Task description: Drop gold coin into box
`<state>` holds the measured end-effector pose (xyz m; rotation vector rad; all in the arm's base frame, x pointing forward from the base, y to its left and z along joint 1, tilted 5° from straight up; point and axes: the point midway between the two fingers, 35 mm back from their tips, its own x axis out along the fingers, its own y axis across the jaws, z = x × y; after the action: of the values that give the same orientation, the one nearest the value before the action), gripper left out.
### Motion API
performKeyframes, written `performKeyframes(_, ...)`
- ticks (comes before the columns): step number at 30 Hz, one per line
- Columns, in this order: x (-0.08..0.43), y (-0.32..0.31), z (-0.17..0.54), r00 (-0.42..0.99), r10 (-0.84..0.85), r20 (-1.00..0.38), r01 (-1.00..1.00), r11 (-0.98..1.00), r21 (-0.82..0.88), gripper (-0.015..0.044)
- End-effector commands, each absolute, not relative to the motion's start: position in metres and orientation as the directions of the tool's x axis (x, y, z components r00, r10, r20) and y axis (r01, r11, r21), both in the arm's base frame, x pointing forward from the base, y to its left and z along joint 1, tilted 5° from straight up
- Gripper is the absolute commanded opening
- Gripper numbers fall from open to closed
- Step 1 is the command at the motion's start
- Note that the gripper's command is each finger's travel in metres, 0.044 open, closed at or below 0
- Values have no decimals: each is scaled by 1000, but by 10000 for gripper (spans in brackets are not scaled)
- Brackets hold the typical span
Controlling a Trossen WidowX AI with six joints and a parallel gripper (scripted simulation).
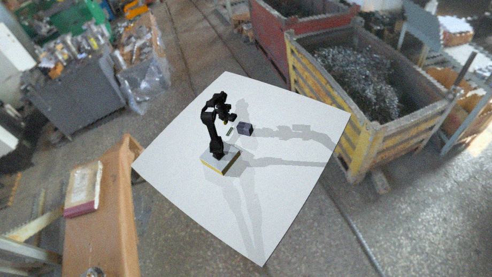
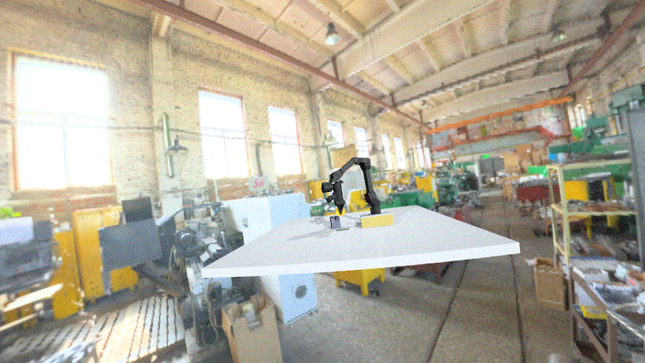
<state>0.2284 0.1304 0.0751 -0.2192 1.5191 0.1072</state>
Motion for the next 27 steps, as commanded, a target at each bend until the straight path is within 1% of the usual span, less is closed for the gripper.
performKeyframes(1,227,131,76,48,-65,-997,-124,990,-70,0)
performKeyframes(7,226,131,76,48,-65,-997,81,995,-61,0)
performKeyframes(14,224,132,76,47,-64,-997,314,948,-46,0)
performKeyframes(20,223,132,76,47,-64,-997,501,865,-32,0)
performKeyframes(27,221,133,76,47,-64,-997,691,723,-14,0)
